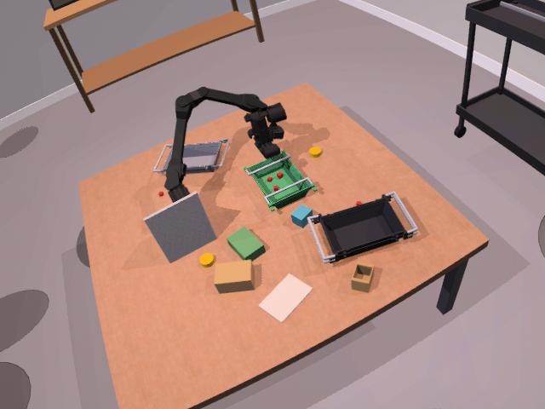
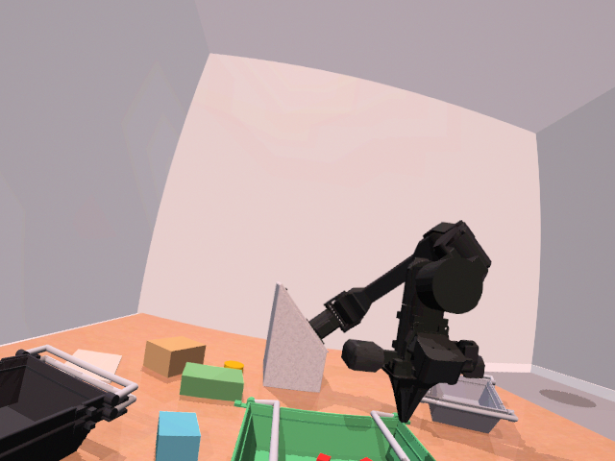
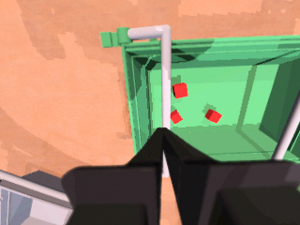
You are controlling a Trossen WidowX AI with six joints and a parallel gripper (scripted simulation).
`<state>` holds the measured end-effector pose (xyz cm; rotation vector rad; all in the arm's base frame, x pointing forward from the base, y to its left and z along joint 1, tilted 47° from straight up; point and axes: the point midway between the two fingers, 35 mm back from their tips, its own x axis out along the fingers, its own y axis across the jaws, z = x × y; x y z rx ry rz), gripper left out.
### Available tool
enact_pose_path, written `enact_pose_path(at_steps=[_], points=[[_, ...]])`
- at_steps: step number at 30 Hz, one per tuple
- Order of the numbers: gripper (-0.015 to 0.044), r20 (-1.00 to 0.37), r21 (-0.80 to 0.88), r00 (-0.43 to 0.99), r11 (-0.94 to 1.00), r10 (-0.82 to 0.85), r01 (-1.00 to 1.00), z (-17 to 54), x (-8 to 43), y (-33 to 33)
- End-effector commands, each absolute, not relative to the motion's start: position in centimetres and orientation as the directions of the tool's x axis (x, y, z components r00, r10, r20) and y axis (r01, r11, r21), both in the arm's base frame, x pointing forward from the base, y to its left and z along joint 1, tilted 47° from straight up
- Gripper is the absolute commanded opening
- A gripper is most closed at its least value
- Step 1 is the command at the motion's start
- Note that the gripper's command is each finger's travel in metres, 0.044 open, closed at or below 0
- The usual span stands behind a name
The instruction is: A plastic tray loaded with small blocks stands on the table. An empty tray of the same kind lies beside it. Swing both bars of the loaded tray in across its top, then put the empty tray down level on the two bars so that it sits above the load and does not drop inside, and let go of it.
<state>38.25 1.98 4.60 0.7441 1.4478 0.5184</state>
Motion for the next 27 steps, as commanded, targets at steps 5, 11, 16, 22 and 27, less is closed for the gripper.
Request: enact_pose_path(at_steps=[5,11,16,22,27], points=[[0.0000,-0.689,0.724,0.079,0.680,0.720,0.119,4.6,38.3,2.0],[0.0000,-0.689,0.724,0.079,0.680,0.720,0.119,4.6,38.3,2.0],[0.0026,-0.689,0.724,0.079,0.680,0.720,0.119,4.6,38.3,2.0],[0.0184,-0.689,0.724,0.079,0.680,0.720,0.119,4.8,38.3,1.8],[0.0315,-0.693,0.720,0.079,0.683,0.717,0.120,7.6,38.2,-1.4]])
